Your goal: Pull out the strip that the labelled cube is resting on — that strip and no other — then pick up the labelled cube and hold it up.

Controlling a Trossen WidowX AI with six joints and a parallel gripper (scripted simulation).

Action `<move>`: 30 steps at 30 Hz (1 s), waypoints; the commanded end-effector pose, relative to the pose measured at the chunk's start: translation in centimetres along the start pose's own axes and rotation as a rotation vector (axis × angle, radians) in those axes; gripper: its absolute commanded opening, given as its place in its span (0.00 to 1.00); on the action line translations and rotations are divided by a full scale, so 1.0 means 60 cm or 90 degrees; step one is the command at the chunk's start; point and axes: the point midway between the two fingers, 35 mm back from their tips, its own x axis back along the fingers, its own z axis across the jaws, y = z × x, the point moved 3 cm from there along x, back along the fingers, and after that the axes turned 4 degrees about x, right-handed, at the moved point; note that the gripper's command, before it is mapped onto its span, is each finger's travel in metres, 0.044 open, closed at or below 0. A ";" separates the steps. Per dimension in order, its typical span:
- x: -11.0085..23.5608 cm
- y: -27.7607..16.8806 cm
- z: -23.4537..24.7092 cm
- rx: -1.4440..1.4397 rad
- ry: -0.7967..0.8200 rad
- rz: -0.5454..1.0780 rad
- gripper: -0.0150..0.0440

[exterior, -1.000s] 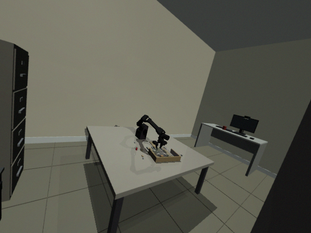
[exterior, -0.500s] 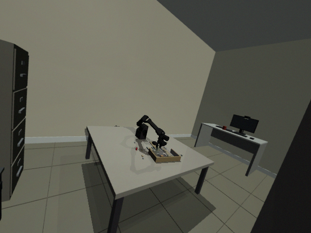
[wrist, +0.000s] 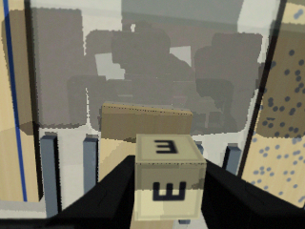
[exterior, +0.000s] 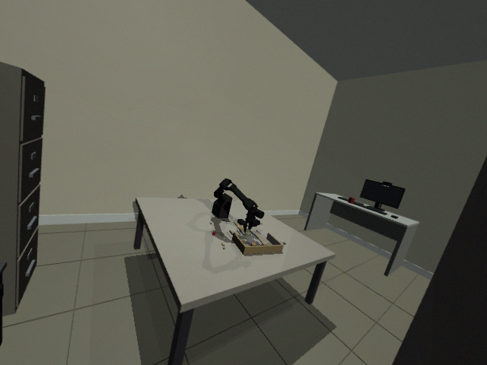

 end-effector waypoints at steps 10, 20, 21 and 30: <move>0.050 -0.076 -0.005 0.006 0.000 0.003 0.25; 0.051 -0.113 -0.009 0.006 0.000 0.004 0.25; 0.051 -0.119 -0.009 0.006 0.000 0.004 0.25; 0.050 -0.167 -0.015 0.007 0.000 0.005 0.25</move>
